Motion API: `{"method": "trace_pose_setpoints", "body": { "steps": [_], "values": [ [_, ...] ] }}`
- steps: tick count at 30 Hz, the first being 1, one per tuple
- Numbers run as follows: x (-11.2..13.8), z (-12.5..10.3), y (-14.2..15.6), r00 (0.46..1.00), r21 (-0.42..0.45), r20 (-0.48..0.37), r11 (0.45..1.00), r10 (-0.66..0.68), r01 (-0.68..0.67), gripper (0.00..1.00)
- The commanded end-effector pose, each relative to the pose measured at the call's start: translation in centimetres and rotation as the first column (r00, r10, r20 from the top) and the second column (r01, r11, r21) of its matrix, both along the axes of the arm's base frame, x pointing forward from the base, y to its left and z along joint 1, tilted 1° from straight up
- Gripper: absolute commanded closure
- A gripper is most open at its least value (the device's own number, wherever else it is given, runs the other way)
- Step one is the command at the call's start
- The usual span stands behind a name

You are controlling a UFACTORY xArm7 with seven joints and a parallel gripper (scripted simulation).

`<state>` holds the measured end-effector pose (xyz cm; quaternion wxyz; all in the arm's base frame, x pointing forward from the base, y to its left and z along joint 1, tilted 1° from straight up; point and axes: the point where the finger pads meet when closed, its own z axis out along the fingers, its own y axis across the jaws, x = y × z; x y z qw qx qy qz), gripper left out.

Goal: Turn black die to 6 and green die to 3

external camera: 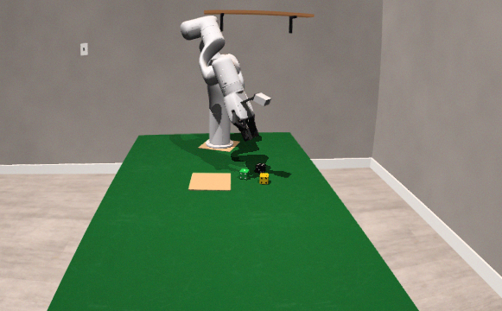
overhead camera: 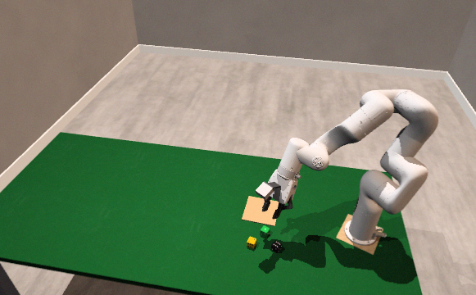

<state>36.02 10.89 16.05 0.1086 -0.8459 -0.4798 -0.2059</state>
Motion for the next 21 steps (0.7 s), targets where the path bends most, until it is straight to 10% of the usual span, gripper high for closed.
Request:
{"method": "trace_pose_setpoints", "body": {
  "steps": [1, 21],
  "values": [
    [-0.3, 0.0, 1.6, 0.995, -0.141, -0.094, 0.990, -0.026, 0.012, 0.53],
    [-2.8, -2.1, 5.5, 0.968, -0.355, -0.233, 0.935, -0.092, 0.004, 0.53]
  ]
}}
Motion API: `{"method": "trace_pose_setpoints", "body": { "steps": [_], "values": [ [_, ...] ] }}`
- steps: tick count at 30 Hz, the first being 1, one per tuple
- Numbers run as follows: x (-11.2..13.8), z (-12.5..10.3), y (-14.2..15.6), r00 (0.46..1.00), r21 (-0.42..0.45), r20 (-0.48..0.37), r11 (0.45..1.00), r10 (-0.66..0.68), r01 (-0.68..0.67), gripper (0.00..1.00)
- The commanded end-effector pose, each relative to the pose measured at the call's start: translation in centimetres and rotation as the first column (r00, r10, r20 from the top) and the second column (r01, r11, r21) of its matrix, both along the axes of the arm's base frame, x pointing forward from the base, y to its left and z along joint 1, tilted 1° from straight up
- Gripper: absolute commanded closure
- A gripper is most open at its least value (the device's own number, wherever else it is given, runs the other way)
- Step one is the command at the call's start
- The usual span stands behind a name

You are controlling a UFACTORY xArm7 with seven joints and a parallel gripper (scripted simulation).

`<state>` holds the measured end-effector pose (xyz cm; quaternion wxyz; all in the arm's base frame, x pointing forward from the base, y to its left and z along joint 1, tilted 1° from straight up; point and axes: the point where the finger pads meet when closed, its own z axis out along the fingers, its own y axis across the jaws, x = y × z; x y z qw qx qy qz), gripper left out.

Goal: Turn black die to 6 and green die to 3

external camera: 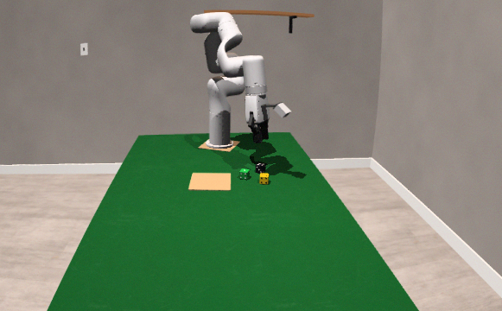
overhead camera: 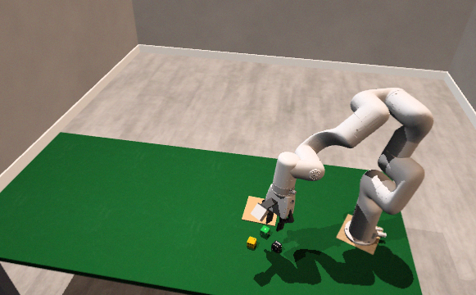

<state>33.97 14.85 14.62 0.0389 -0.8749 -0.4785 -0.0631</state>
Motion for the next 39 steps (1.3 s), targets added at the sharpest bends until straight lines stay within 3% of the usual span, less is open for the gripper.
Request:
{"method": "trace_pose_setpoints", "body": {
  "steps": [1, 4, 5, 17, 24, 25, 39],
  "values": [
    [-0.9, -0.7, 1.7, 0.998, -0.110, -0.065, 0.994, -0.025, 0.018, 0.53],
    [-1.0, -0.8, 1.9, 0.997, -0.117, -0.069, 0.993, -0.027, 0.019, 0.53],
    [-1.0, -0.8, 1.9, 0.997, -0.117, -0.069, 0.993, -0.027, 0.019, 0.00],
    [-1.1, -1.0, 1.8, 0.997, -0.117, -0.069, 0.993, -0.028, 0.019, 0.00],
    [-1.8, -3.6, 0.7, 0.997, -0.117, -0.070, 0.993, -0.037, 0.029, 0.00],
    [-1.8, -3.6, 0.7, 0.997, -0.117, -0.070, 0.993, -0.037, 0.029, 0.53],
    [-1.8, -3.6, 0.7, 0.997, -0.117, -0.070, 0.993, -0.037, 0.029, 0.53]
  ]
}}
